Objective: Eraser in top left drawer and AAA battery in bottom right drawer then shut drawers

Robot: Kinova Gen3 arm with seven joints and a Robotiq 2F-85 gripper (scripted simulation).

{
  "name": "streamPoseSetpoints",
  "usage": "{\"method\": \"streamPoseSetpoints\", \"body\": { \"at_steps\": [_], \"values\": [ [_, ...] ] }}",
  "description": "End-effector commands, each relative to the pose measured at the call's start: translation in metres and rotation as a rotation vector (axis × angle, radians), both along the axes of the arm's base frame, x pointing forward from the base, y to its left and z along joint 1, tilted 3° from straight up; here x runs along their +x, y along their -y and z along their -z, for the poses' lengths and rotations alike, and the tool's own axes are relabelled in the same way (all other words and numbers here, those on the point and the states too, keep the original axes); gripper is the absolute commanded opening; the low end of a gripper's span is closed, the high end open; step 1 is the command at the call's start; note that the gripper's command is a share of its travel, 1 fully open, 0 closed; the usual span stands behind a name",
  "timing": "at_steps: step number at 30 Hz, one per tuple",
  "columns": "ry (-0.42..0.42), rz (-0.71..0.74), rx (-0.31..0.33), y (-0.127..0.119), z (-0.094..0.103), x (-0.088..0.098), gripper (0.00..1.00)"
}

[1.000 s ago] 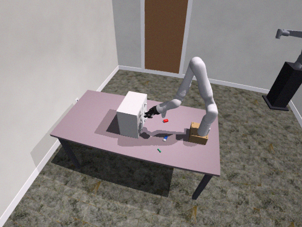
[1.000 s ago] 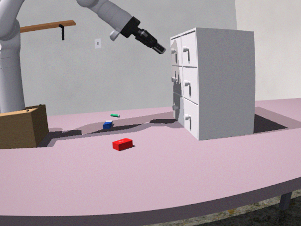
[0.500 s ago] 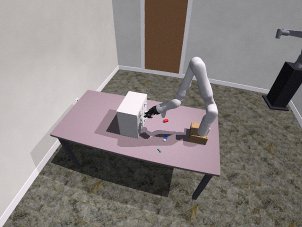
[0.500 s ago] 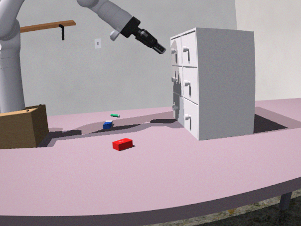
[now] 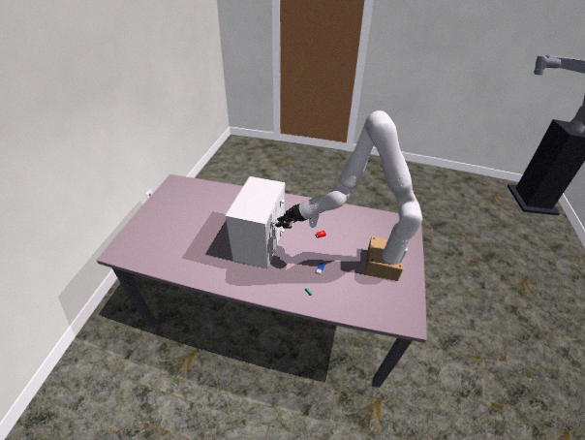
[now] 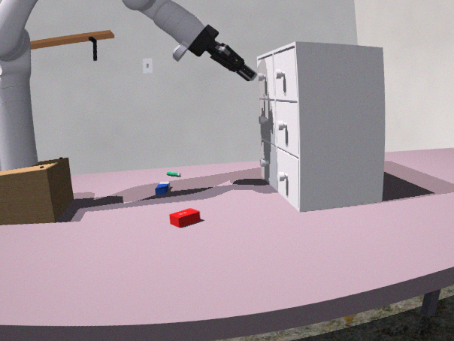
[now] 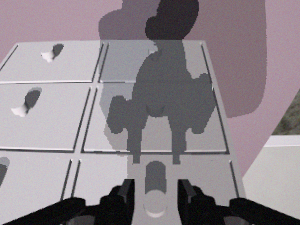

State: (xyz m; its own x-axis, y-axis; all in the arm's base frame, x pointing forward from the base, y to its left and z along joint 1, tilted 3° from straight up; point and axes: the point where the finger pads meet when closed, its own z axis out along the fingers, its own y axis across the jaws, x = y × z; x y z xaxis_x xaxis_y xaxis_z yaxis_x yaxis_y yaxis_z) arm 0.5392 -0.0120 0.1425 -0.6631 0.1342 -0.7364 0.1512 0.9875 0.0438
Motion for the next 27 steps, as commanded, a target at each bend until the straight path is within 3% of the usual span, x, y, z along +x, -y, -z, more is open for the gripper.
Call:
{"method": "streamPoseSetpoints", "body": {
  "at_steps": [1,13,27],
  "values": [
    [0.003,0.002,0.001,0.001,0.0,0.006,0.33],
    [0.003,0.002,0.001,0.003,0.0,0.018,0.33],
    [0.003,0.002,0.001,0.003,0.0,0.02,0.33]
  ]
}}
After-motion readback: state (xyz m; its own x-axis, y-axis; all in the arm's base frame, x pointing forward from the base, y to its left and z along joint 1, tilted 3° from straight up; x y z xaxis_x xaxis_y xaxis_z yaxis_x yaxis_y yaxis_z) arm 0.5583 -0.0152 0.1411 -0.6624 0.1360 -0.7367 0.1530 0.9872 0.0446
